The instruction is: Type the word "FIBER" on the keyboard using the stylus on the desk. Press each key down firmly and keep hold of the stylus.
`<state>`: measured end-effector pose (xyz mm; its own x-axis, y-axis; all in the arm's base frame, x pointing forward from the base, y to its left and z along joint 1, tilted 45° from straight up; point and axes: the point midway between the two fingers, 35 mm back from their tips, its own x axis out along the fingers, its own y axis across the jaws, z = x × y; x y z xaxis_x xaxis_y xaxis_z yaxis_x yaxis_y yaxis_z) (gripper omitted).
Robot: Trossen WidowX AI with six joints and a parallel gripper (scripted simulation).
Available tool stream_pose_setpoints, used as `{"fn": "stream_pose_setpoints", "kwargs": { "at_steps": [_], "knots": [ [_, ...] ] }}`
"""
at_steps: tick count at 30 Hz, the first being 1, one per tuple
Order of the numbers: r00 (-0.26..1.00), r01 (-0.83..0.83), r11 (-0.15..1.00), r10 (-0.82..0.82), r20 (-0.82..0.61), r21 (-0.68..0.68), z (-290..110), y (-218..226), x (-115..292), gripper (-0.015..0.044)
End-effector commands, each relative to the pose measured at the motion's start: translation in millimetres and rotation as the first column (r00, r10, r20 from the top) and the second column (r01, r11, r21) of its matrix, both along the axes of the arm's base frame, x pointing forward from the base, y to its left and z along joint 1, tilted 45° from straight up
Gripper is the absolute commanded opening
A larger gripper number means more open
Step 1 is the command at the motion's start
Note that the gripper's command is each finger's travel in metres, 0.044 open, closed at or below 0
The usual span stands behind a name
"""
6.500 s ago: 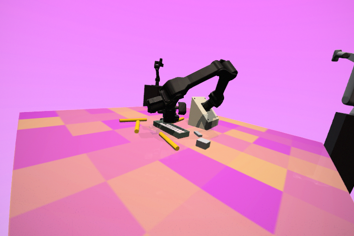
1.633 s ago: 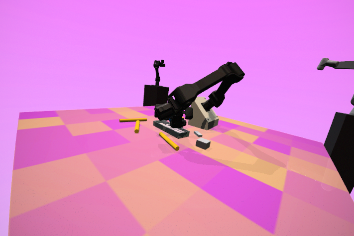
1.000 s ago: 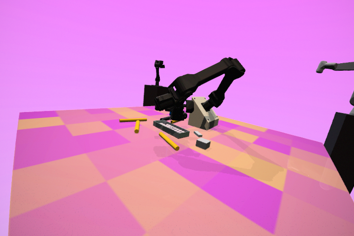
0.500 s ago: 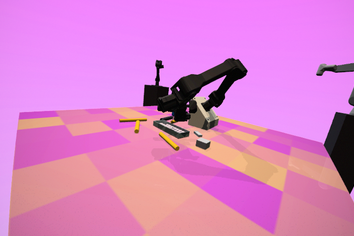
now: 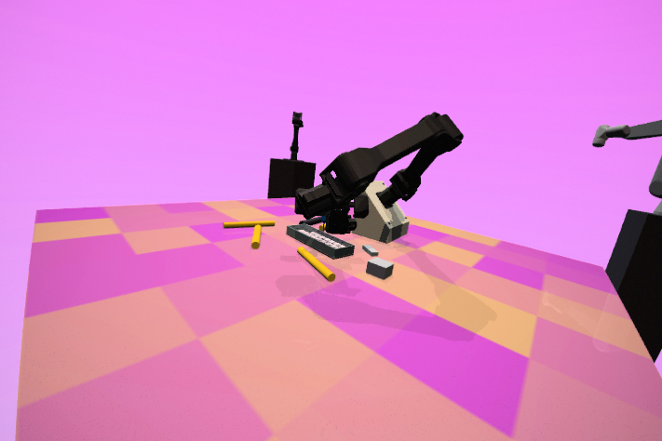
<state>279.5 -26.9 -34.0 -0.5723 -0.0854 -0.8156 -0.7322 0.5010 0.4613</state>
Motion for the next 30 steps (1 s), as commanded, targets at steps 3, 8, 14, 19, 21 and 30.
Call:
{"fn": "stream_pose_setpoints", "kwargs": {
  "at_steps": [3,8,14,19,21,30],
  "knots": [
    [1.0,0.01,1.0,-0.01,0.0,-0.001,-3.2,0.7,0.9,0.0081],
    [1.0,0.01,1.0,-0.01,0.0,-0.001,-3.2,0.7,0.9,0.0081],
    [1.0,0.01,1.0,-0.01,0.0,-0.001,-1.7,2.1,1.6,0.0081],
    [1.0,0.01,1.0,-0.01,0.0,-0.001,-1.7,2.1,1.6,0.0081],
    [1.0,0.01,1.0,-0.01,0.0,-0.001,-1.7,2.1,1.6,0.0081],
    [1.0,0.01,1.0,-0.01,0.0,-0.001,-2.7,3.7,1.0,0.0081]
  ]
}}
